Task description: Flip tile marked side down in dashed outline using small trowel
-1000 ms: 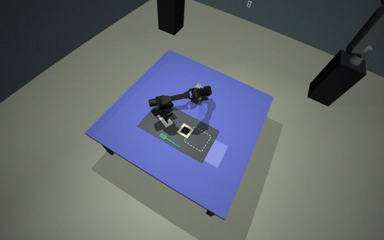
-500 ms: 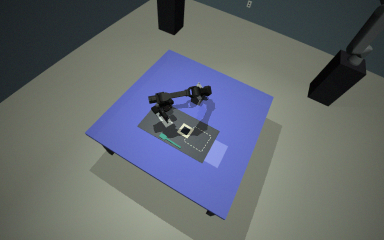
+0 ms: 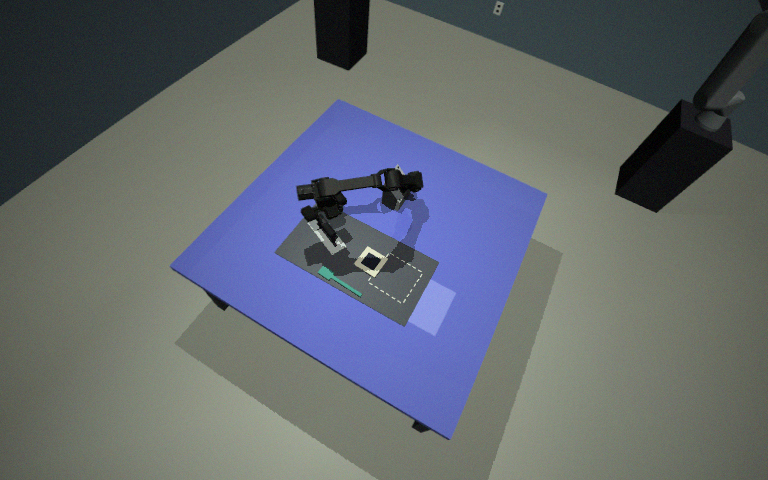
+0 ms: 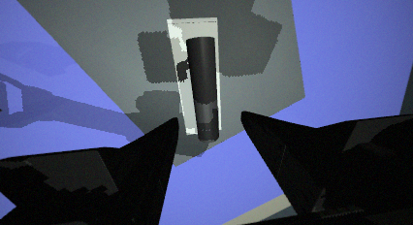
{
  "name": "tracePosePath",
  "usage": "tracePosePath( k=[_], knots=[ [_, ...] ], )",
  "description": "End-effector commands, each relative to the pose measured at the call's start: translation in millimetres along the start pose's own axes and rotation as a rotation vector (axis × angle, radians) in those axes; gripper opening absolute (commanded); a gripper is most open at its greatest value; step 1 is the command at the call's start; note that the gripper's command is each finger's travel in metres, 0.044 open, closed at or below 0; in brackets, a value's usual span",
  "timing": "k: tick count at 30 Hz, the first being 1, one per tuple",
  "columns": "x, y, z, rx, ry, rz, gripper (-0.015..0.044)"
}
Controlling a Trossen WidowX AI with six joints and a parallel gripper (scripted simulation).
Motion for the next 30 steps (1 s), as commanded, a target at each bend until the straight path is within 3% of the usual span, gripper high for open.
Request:
tracePosePath(
  k=[1, 17, 30],
  knots=[
    [-18, 4, 7, -0.042, 0.074, -0.016, 0.03],
    [-16, 52, 38, -0.444, 0.098, -0.032, 0.03],
    [4, 67, 113, -0.794, -0.018, -0.181, 0.03]
  ],
)
Point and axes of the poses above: the point midway between the two fingers, 35 mm back from their tips, its own y axis out along the fingers, its own z axis across the jaws, x = y × z, the point moved 9 cm from there along -y, back along the fingers, and after that the axes turned 12 degrees about y, right-handed, at the moved point
